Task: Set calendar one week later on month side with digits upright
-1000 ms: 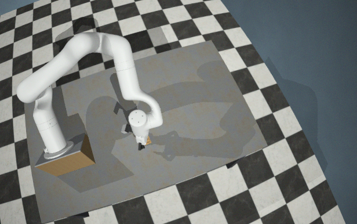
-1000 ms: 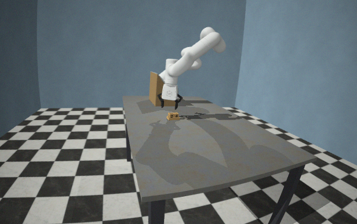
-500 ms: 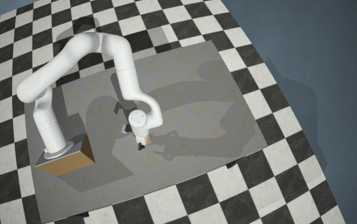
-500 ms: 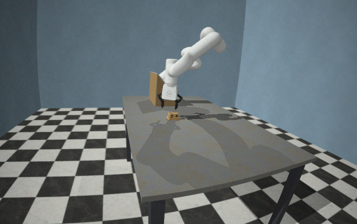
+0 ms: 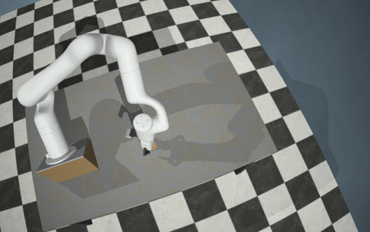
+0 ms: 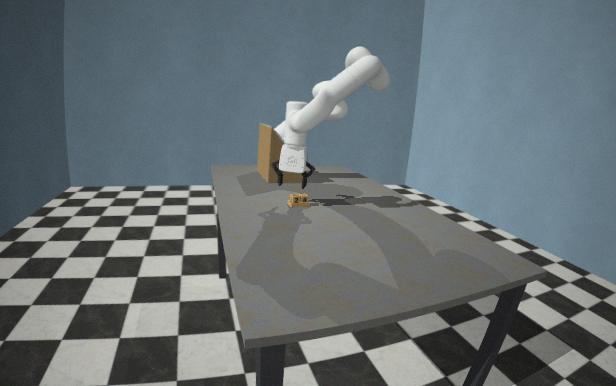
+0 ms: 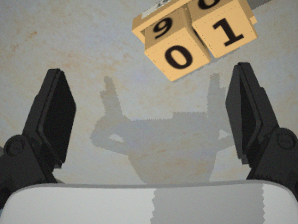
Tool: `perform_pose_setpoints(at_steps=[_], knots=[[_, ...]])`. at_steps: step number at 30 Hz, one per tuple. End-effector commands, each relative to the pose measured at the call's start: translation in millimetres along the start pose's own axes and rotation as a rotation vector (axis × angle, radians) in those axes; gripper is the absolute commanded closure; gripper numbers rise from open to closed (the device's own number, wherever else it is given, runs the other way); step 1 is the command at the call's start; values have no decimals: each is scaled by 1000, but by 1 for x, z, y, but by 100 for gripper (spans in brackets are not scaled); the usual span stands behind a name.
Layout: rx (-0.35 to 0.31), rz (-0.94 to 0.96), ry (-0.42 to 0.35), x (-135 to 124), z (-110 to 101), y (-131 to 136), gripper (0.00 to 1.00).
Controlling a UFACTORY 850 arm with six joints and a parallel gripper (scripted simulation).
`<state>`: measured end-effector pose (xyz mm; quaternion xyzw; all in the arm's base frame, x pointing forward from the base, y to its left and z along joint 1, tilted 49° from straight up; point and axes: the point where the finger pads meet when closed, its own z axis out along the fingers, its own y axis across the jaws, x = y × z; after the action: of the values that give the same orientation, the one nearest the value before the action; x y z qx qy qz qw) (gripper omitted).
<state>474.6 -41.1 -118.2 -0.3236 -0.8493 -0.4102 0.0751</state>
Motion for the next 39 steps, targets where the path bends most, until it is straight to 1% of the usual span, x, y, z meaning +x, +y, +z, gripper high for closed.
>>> perform_pose_setpoints(at_steps=[1,36,39], knots=[[0,0,-2,-1,-1,0,0],[0,0,-2,-1,-1,0,0],[0,20,-1,-1,-1,1,0]])
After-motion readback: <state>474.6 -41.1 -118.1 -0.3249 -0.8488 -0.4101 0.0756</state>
